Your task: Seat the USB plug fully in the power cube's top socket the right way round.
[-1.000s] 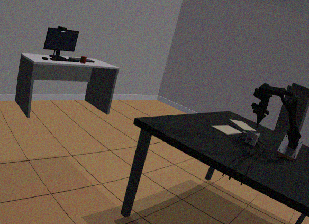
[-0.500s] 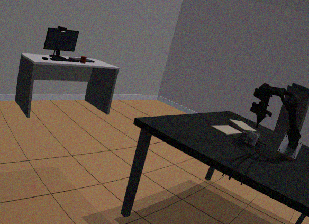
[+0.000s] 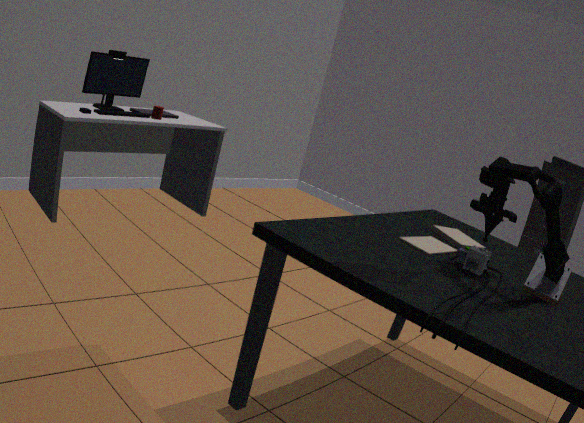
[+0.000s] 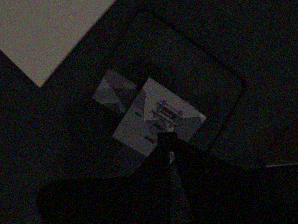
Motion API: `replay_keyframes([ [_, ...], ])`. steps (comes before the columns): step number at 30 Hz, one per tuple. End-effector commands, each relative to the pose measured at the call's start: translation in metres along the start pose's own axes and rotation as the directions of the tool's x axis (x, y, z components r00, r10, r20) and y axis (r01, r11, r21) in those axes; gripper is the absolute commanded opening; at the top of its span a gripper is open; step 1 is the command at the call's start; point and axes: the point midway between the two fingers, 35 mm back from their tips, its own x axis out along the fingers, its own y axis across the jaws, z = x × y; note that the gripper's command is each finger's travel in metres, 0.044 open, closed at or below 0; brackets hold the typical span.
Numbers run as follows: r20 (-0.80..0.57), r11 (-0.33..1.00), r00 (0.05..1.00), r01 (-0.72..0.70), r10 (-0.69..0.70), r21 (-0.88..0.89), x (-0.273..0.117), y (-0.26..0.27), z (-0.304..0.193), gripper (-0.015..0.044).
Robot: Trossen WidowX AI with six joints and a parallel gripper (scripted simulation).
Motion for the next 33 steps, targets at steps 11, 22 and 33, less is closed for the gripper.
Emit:
replay_keyframes([
  [11,0.001,0.940,1.000,0.000,0.000,0.340,0.0002,0.0000,0.0002,0.0000],
  [22,0.001,0.808,1.000,0.000,0.000,0.589,0.0002,0.0000,0.0002,0.0000],
  [33,0.001,0.797,1.000,0.000,0.000,0.604,0.0002,0.0000,0.0002,0.0000],
])
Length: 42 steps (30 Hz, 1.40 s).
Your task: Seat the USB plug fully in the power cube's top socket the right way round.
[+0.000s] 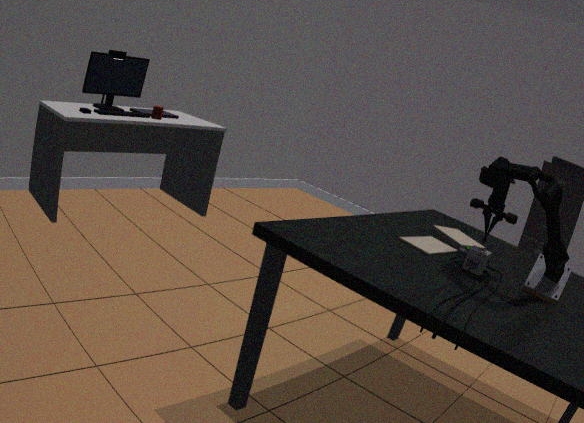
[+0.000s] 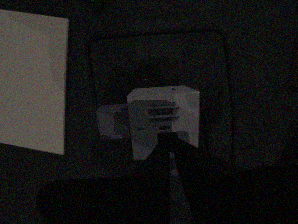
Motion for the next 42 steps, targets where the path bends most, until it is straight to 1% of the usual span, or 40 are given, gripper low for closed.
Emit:
replay_keyframes([
  [1,0.001,1.000,1.000,0.001,-0.001,0.004,0.0002,-0.0002,0.0001,0.0000],
  [42,0.043,1.000,0.999,0.001,-0.001,0.000,0.0044,-0.0004,0.0021,0.0000],
])
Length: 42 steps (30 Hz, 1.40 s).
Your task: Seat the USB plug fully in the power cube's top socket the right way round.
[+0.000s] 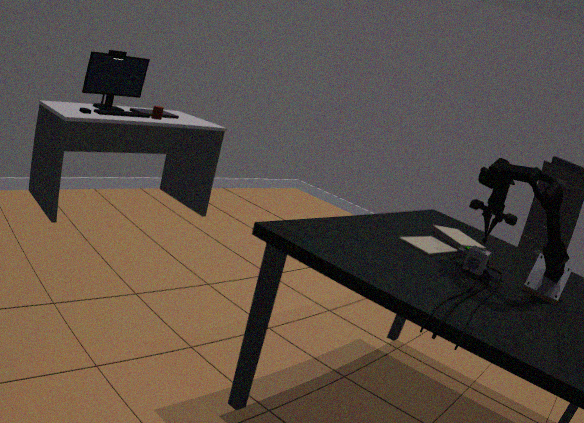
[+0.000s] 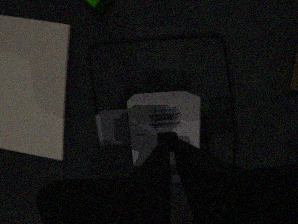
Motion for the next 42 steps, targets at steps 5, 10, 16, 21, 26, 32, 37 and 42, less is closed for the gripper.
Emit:
replay_keyframes([
  [5,0.012,1.000,1.000,0.002,-0.002,0.001,0.0013,-0.0003,0.0008,0.0000],
  [10,0.017,1.000,1.000,0.002,-0.002,0.001,0.0018,-0.0003,0.0010,0.0000],
  [16,0.024,1.000,1.000,0.002,-0.002,0.001,0.0025,-0.0004,0.0013,0.0000],
  [21,0.029,1.000,1.000,0.002,-0.002,0.001,0.0031,-0.0004,0.0016,0.0000],
  [26,0.035,1.000,0.999,0.002,-0.002,0.001,0.0037,-0.0005,0.0018,0.0000],
  [32,0.041,1.000,0.999,0.003,-0.003,0.001,0.0044,-0.0005,0.0021,0.0000],
  [37,0.047,1.000,0.999,0.003,-0.003,0.001,0.0050,-0.0006,0.0024,0.0000],
  [42,0.052,1.000,0.999,0.003,-0.003,0.001,0.0056,-0.0006,0.0026,0.0000],
])
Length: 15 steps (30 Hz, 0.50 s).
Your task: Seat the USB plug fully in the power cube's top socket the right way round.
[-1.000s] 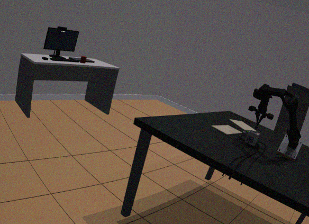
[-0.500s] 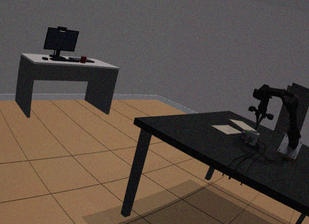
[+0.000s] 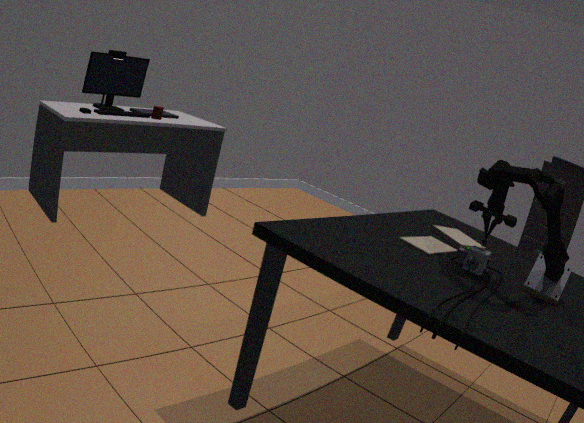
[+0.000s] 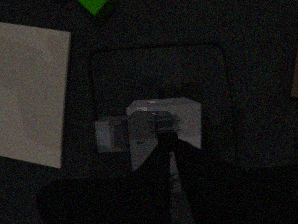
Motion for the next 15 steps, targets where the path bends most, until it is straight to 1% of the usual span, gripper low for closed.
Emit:
replay_keyframes([
  [1,0.007,1.000,1.000,0.002,-0.002,0.001,0.0008,-0.0002,0.0005,0.0000],
  [15,0.023,1.000,1.000,0.002,-0.002,0.001,0.0025,-0.0003,0.0012,0.0000],
])
